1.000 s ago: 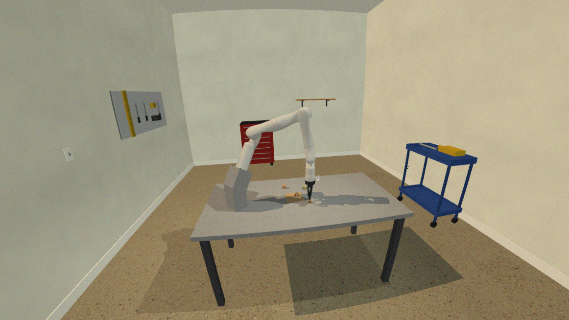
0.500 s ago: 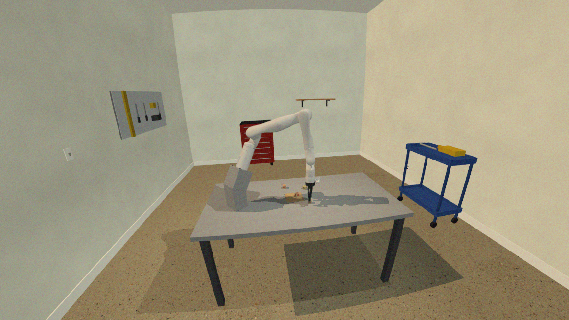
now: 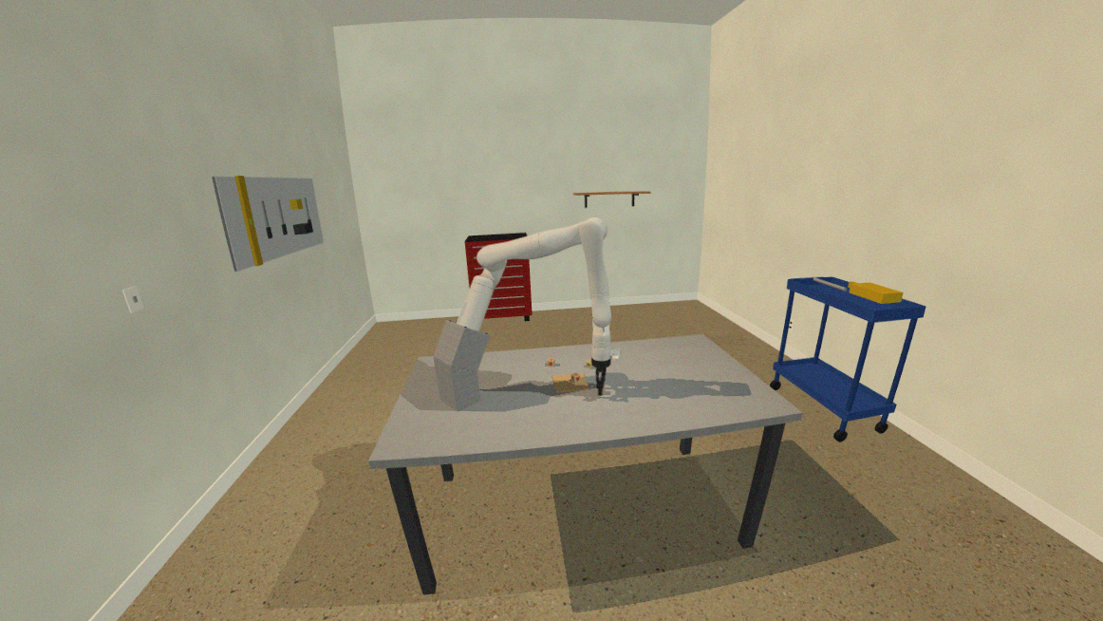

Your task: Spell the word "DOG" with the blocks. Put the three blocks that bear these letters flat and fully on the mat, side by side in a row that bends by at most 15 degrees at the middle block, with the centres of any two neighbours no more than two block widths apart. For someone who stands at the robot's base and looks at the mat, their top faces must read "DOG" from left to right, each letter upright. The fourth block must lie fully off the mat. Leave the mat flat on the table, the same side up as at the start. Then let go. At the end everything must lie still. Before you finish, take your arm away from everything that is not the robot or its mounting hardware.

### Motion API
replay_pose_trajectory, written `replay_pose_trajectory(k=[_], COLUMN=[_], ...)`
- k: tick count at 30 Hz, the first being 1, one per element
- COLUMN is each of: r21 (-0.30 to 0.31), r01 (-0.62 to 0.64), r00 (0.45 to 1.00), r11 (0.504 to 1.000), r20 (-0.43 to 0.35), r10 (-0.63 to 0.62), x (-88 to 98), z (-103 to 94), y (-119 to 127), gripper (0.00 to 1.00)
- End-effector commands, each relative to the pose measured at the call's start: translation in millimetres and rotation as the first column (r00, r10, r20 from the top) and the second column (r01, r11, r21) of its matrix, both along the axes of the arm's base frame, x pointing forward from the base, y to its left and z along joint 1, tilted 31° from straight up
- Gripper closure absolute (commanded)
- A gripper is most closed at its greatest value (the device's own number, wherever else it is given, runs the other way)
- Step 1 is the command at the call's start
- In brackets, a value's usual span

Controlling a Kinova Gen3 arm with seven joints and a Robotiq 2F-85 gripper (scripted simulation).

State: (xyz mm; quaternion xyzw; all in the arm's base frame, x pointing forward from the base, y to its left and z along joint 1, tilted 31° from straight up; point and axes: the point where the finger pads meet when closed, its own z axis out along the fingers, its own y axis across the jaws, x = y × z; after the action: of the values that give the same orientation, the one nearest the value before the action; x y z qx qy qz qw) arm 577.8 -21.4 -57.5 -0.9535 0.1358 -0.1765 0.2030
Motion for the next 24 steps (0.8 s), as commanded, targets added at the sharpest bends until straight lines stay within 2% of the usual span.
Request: replay_pose_trajectory(k=[1, 11, 12, 24], r21=[0.004, 0.004, 0.004, 0.004], r01=[0.012, 0.013, 0.013, 0.013], r00=[1.000, 1.000, 1.000, 1.000], r11=[1.000, 1.000, 1.000, 1.000], r20=[0.001, 0.001, 0.001, 0.001], r10=[-0.012, -0.013, -0.013, -0.013], x=[2.7, 2.5, 2.5, 2.5], z=[-2.3, -1.8, -1.8, -1.8], y=[1.3, 0.6, 0.6, 0.6], gripper=[0.33, 0.33, 0.54, 0.54])
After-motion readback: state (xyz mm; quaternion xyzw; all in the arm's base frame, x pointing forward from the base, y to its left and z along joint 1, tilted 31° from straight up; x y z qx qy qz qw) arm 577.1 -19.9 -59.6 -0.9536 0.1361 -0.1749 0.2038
